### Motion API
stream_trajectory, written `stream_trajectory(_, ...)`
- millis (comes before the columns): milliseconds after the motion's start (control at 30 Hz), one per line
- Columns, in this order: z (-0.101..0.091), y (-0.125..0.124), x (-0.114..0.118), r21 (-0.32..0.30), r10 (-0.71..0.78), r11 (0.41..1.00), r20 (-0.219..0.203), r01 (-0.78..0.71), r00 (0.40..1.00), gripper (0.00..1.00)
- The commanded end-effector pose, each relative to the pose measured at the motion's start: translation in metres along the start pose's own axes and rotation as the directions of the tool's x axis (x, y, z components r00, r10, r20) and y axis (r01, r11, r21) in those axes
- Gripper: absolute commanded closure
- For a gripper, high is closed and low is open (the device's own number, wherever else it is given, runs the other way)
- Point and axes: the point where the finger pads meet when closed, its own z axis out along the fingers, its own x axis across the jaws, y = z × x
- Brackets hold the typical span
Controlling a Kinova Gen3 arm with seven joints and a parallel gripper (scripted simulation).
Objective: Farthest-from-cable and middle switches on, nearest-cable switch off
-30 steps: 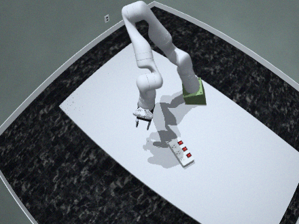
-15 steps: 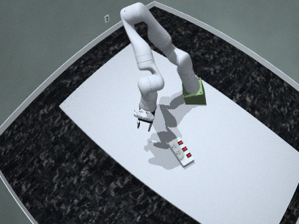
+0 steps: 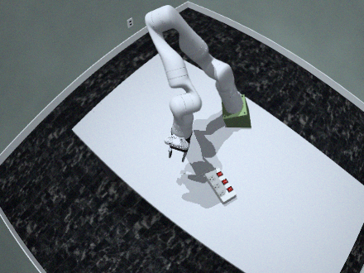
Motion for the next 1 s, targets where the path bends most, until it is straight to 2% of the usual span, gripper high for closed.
stream_trajectory(0,0.001,-0.001,-0.003,-0.001,-0.006,1.000,0.003,0.006,1.000,0.00)
stream_trajectory(967,0.006,-0.005,-0.018,-0.005,0.044,0.999,0.011,-0.044,0.999,0.00)
